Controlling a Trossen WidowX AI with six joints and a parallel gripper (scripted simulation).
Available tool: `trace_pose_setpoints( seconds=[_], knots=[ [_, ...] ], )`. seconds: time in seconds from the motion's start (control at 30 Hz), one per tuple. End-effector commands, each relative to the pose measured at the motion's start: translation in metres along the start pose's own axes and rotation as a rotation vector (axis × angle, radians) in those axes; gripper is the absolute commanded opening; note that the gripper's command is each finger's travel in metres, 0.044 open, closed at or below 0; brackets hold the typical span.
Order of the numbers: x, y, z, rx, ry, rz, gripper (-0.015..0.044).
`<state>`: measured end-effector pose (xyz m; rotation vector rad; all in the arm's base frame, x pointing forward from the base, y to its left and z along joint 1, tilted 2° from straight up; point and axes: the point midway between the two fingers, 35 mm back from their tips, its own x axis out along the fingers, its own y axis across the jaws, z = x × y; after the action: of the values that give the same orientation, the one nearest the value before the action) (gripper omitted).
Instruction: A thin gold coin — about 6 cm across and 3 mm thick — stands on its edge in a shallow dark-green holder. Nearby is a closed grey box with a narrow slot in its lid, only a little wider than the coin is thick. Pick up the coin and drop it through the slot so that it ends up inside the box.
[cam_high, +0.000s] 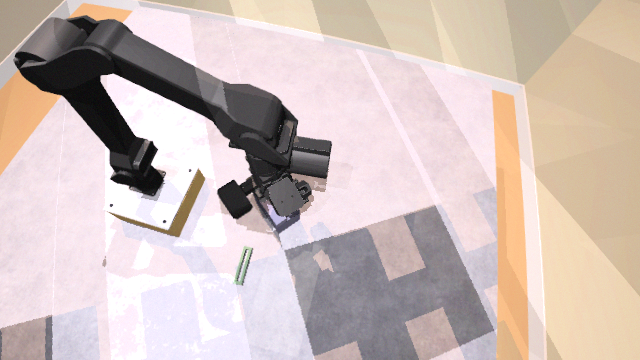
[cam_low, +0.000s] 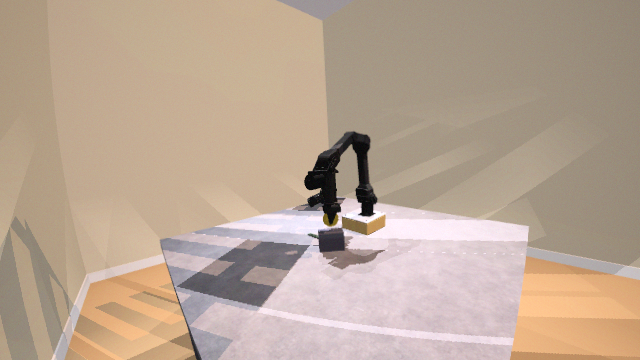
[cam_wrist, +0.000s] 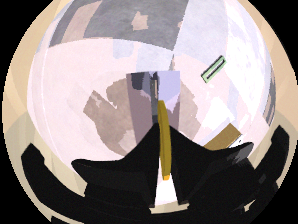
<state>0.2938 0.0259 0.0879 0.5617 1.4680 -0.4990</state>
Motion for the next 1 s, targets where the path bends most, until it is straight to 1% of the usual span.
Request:
trace_pose_setpoints(
  seconds=[0.0, 0.97],
  knots=[
    [-0.0032, 0.0032, 0.0011, 0.006, -0.004, 0.005, 0.0],
    [-0.0007, 0.0026, 0.0014, 0.007, 0.0, 0.0, 0.0]
  ],
)
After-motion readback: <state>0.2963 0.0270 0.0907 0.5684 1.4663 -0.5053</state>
